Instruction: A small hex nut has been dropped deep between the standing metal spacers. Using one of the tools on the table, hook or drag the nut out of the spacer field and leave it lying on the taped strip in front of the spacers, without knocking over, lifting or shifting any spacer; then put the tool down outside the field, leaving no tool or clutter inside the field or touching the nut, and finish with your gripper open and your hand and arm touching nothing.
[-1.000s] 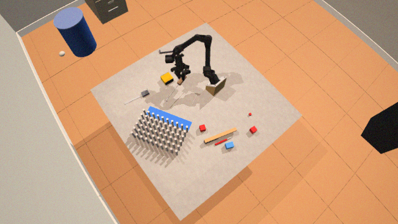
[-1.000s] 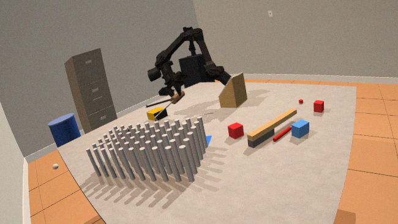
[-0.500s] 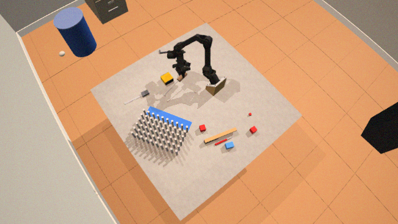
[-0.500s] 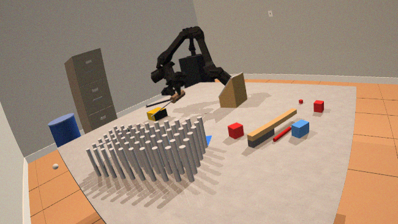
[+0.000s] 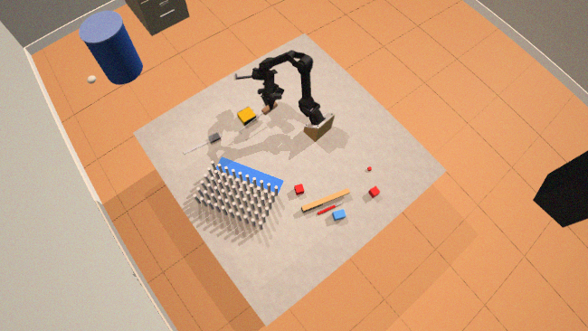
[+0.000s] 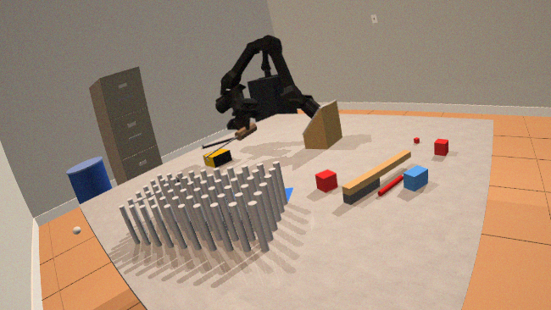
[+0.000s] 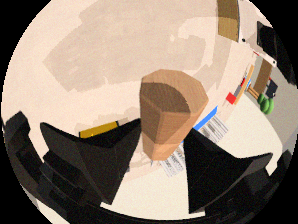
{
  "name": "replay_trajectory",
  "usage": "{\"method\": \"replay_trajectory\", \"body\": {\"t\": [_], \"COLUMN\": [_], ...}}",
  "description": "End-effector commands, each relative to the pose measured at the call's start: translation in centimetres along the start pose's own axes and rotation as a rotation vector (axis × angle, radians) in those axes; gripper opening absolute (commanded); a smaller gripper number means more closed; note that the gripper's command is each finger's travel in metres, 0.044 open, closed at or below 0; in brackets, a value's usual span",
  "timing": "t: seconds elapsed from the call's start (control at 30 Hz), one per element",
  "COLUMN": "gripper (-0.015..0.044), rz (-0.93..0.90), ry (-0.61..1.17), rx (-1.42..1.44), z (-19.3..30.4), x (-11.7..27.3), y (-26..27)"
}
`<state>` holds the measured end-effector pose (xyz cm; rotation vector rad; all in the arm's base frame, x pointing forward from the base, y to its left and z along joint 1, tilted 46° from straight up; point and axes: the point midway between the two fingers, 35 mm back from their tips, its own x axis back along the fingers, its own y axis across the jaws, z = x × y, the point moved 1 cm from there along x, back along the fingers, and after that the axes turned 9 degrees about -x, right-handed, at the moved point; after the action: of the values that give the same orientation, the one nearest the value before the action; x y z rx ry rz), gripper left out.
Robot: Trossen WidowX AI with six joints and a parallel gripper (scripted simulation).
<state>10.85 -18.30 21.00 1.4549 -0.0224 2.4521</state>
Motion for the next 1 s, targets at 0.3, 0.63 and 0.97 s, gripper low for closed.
{"method": "replay_trajectory", "body": {"t": [0.3, 0.63, 0.97], "gripper": [0.0000, 0.0000, 0.0000], "rz": [-0.045, -0.100, -0.174], "ry": [0.088, 0.158, 0.228], "rx": [-0.062, -0.127, -0.183], "z": [-1.1, -2.2, -3.2], "x": [2.4, 4.4, 6.5], "y": [1.7, 2.9, 4.0]}}
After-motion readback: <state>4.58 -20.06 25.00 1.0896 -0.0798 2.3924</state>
